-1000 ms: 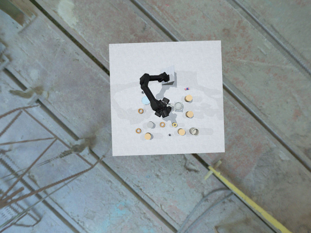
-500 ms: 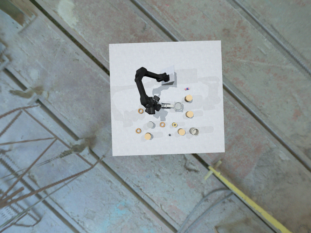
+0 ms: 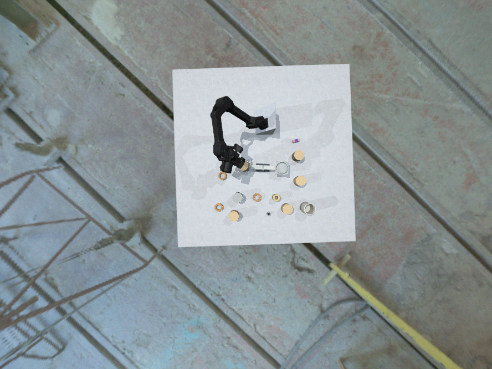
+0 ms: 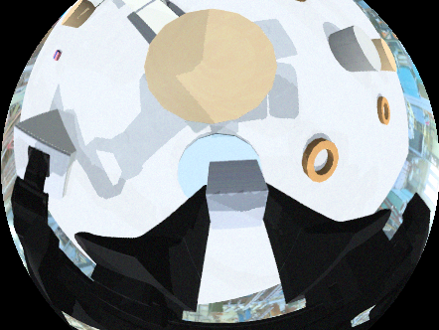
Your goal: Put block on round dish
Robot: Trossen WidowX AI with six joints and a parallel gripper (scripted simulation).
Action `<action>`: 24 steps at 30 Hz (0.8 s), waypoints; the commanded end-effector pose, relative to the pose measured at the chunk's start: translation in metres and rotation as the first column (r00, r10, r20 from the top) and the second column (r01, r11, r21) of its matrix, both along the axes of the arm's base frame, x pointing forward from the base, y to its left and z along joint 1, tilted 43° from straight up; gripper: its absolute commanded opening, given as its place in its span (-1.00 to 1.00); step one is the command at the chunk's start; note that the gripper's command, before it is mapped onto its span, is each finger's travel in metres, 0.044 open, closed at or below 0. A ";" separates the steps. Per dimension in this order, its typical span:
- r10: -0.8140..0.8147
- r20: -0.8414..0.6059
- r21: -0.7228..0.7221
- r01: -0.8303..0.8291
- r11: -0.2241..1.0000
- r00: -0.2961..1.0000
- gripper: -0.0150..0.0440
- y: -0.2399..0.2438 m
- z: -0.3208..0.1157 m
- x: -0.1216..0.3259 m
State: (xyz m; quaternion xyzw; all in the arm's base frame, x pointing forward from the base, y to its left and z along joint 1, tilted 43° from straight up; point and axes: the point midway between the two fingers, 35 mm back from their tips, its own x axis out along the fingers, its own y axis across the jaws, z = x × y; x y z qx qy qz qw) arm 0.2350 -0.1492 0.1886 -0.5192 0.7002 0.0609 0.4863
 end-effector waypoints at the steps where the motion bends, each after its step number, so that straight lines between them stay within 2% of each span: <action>1: -0.002 -0.036 -0.015 0.002 1.000 0.999 -0.49 -0.013 0.003 -0.017; 24: -0.005 -0.052 -0.022 0.004 1.000 0.999 -0.49 -0.048 -0.028 -0.026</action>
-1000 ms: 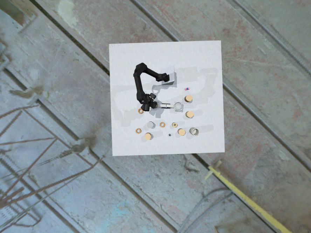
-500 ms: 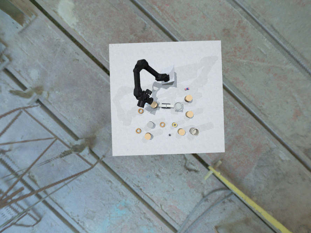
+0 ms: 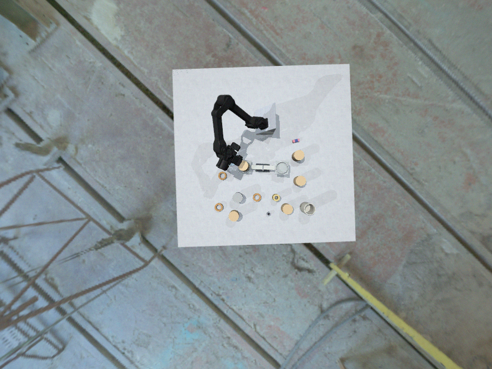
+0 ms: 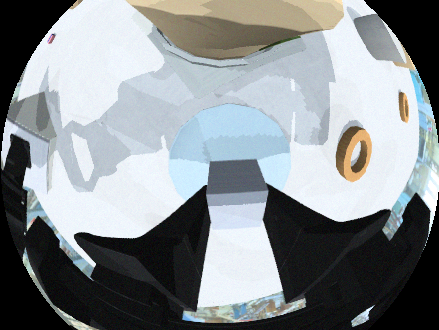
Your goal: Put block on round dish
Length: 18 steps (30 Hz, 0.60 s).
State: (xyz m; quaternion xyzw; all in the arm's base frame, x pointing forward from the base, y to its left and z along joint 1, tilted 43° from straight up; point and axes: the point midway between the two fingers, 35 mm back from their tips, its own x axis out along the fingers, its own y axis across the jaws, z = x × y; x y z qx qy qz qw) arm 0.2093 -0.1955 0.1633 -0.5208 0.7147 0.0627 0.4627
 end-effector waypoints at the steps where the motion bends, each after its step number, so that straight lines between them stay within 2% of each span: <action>1: 0.004 -0.003 0.004 -0.004 1.000 1.000 -0.49 -0.003 -0.004 0.000; 11: 0.004 -0.003 0.003 -0.004 1.000 1.000 -0.49 -0.013 -0.015 -0.001; 18: 0.000 -0.001 0.000 0.000 1.000 1.000 0.13 -0.011 -0.011 -0.001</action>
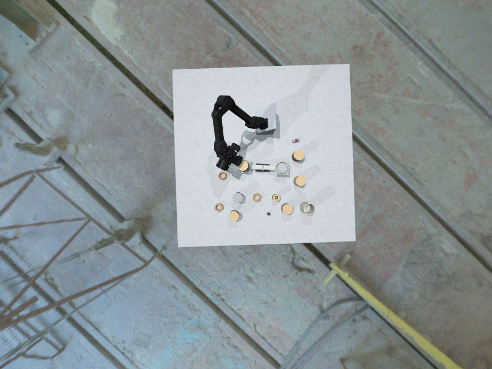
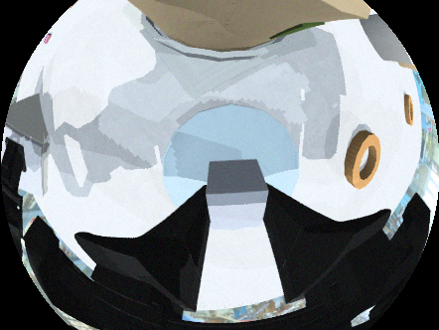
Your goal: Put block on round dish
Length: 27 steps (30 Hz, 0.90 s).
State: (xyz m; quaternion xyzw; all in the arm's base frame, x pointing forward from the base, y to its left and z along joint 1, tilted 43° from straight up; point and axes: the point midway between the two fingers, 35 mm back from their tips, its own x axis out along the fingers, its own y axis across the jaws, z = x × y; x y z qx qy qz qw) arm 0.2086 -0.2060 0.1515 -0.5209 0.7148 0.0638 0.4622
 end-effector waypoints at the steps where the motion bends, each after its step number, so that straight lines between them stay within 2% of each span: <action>1: -0.001 0.001 -0.001 0.001 1.000 1.000 0.22 0.000 0.000 0.000; 10: -0.001 0.001 0.002 0.001 1.000 1.000 1.00 0.006 0.007 0.001; 14: 0.003 -0.001 0.006 -0.003 1.000 1.000 1.00 0.038 0.040 0.002; 18: 0.003 -0.001 0.006 -0.003 1.000 1.000 1.00 0.041 0.043 0.002; 22: 0.012 0.003 0.006 -0.012 1.000 1.000 1.00 0.064 0.067 0.002; 27: 0.013 0.003 0.006 -0.013 1.000 1.000 1.00 0.065 0.069 0.002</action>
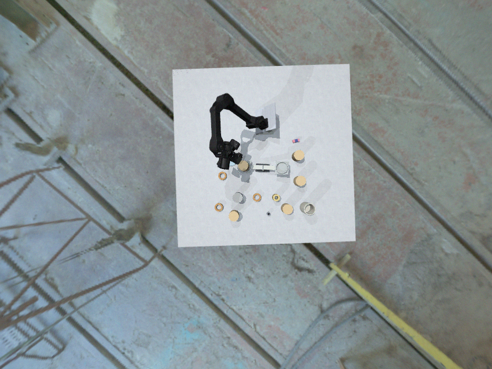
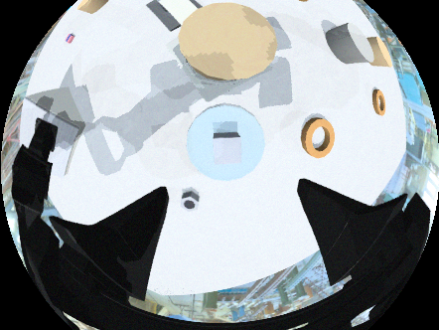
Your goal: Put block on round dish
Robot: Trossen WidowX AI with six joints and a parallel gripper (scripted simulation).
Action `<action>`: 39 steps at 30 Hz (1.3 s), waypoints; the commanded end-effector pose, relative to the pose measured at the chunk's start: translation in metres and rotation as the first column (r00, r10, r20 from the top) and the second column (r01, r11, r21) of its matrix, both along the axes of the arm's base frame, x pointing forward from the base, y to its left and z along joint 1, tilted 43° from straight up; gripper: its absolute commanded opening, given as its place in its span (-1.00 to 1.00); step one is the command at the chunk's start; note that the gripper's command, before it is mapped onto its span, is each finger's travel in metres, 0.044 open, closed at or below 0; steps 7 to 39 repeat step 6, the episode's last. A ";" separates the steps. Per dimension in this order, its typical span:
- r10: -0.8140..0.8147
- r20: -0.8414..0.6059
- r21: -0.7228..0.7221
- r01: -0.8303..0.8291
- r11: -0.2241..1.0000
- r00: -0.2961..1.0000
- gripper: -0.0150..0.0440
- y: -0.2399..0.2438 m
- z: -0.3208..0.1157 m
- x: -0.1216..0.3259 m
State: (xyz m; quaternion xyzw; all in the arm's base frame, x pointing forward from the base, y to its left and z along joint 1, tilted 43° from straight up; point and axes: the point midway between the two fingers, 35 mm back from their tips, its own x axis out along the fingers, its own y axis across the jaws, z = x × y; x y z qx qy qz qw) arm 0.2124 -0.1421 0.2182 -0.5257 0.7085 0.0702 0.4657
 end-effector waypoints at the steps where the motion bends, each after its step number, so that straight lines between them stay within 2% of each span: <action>1: -0.006 -0.002 -0.003 0.006 1.000 1.000 1.00 0.001 0.002 -0.001; 39: -0.006 -0.002 -0.003 0.006 1.000 1.000 1.00 0.001 0.002 -0.001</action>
